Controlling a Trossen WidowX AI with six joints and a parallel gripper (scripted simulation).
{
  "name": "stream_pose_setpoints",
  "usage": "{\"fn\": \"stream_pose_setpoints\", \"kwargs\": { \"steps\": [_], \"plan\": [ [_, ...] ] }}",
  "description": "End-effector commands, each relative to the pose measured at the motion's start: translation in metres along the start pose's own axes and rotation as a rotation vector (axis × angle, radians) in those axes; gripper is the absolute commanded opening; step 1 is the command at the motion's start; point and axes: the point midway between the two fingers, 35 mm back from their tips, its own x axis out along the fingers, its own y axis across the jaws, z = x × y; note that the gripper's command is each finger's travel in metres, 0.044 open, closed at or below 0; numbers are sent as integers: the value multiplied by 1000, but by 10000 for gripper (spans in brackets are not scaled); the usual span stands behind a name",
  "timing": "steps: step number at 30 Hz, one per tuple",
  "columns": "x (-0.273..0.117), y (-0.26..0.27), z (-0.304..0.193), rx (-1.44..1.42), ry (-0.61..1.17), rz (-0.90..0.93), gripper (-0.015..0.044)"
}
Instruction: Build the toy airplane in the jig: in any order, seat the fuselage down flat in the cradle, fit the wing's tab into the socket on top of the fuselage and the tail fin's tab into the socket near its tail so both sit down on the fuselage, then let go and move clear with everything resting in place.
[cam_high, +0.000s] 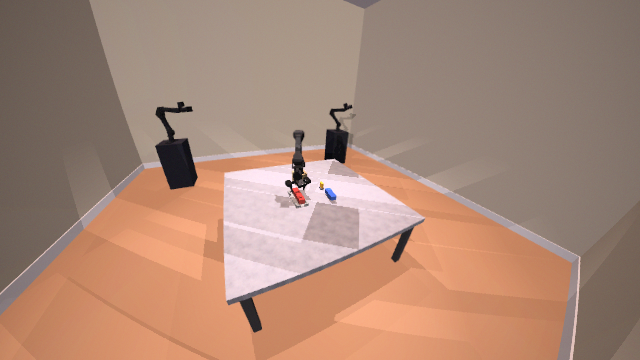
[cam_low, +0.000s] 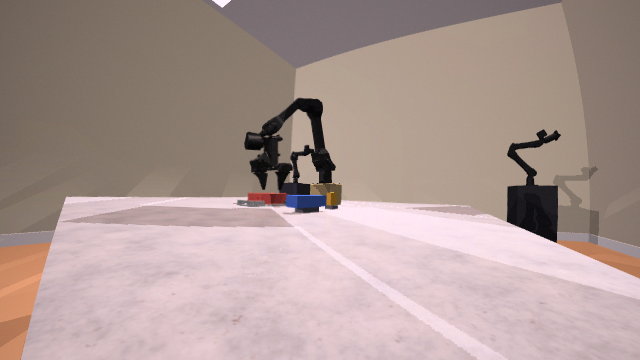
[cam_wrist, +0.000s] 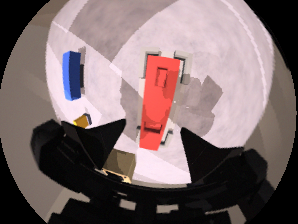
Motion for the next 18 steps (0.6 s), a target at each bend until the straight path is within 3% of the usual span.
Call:
{"fn": "stream_pose_setpoints", "kwargs": {
  "steps": [1, 14, 18],
  "plan": [
    [-64, -2, 4, 2, -51, -18, 440],
    [-73, -4, 9, 99, -53, -15, 440],
    [-72, 20, 23, 77, -58, -12, 440]
  ]
}}
